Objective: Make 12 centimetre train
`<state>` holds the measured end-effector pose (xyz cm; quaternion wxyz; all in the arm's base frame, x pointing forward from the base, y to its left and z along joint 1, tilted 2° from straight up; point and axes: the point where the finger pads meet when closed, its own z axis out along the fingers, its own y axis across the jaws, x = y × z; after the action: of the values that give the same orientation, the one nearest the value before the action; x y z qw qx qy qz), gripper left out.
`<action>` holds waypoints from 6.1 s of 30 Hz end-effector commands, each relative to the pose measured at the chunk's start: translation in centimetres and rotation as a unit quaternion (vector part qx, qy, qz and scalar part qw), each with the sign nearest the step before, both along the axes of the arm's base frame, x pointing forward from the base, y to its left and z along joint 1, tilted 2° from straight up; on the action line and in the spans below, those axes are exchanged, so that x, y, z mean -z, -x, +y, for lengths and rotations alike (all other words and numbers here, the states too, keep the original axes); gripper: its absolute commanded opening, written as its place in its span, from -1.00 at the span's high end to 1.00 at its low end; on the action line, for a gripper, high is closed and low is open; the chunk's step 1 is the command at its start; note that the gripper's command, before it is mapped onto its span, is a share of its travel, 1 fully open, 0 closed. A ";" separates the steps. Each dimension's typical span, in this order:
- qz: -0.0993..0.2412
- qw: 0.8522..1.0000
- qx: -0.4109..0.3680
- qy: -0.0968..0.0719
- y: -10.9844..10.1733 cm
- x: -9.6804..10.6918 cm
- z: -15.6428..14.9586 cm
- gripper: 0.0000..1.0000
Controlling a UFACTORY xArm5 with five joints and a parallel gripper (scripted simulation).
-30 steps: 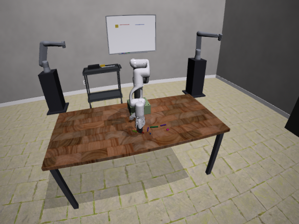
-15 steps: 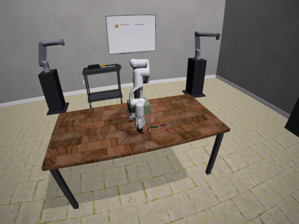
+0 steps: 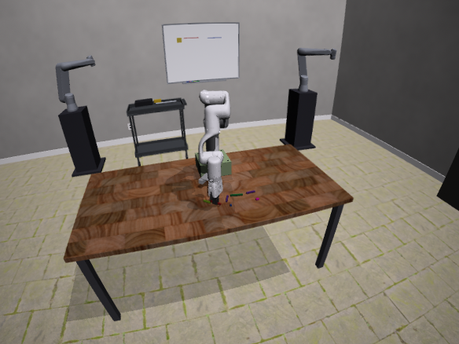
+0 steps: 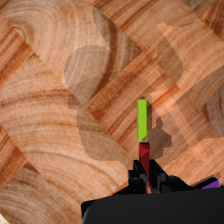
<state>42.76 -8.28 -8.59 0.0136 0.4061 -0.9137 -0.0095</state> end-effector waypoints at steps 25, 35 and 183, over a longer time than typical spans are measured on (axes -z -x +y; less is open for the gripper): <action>-0.002 1.000 0.000 0.000 -0.1 -0.1 0.0 0.92; -0.002 1.000 0.000 0.000 -0.1 -0.1 0.0 0.92; -0.002 1.000 0.000 0.000 -0.3 -7.8 -0.2 -1.00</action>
<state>42.93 -8.45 -0.89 0.0139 0.4059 -0.9138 -0.0098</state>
